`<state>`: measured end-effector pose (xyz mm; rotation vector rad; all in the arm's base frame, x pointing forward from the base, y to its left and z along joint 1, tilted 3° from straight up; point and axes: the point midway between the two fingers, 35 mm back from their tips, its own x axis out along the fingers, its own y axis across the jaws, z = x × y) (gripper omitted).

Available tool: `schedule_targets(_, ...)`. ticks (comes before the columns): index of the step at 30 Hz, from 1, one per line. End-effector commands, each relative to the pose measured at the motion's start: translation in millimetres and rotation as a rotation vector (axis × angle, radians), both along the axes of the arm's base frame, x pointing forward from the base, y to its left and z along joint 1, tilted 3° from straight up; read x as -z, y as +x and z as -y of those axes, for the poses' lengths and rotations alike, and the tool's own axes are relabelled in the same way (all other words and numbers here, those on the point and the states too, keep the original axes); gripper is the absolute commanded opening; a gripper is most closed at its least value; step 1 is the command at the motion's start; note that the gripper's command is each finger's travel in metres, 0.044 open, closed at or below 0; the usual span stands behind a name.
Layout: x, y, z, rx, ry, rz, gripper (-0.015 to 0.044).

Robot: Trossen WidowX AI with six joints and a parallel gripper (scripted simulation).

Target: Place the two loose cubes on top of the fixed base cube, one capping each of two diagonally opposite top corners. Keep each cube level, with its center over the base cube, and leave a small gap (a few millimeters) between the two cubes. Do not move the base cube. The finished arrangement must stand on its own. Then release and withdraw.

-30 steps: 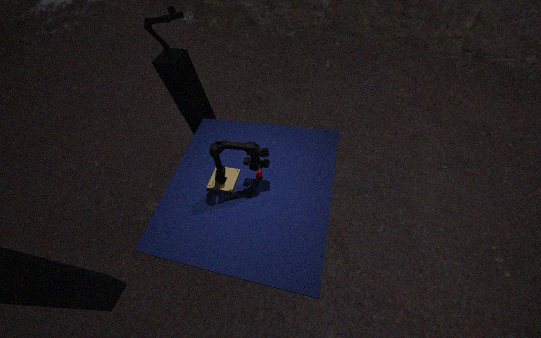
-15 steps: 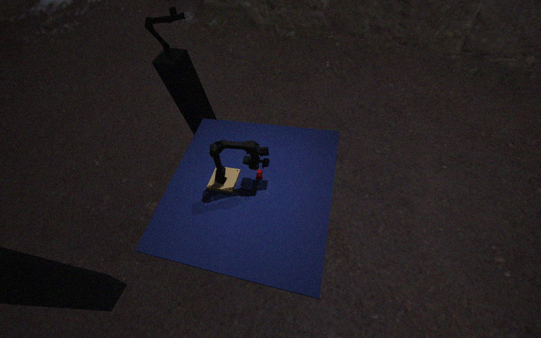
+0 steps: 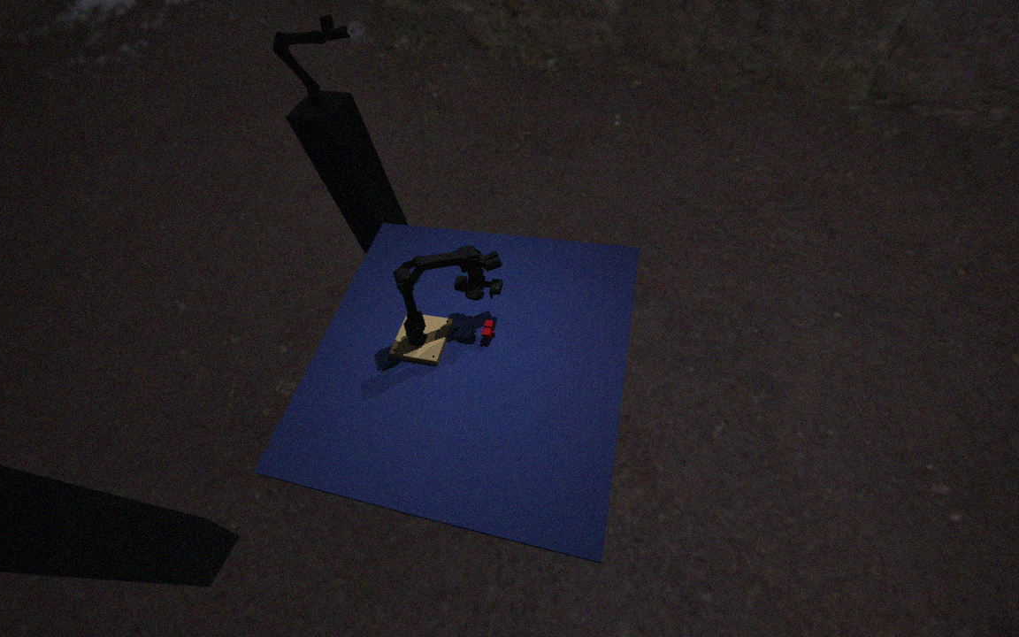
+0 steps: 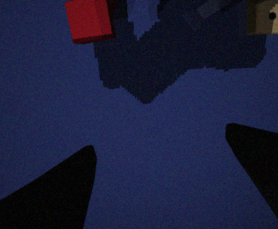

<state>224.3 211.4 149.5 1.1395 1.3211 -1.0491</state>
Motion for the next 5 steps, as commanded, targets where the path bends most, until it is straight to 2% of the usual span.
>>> schedule_targets(1,-2.2,-8.4,-10.3,0.02,0.001,0.001,0.04)
schedule_targets(5,-2.2,-8.4,-10.3,0.02,0.001,0.001,0.04)
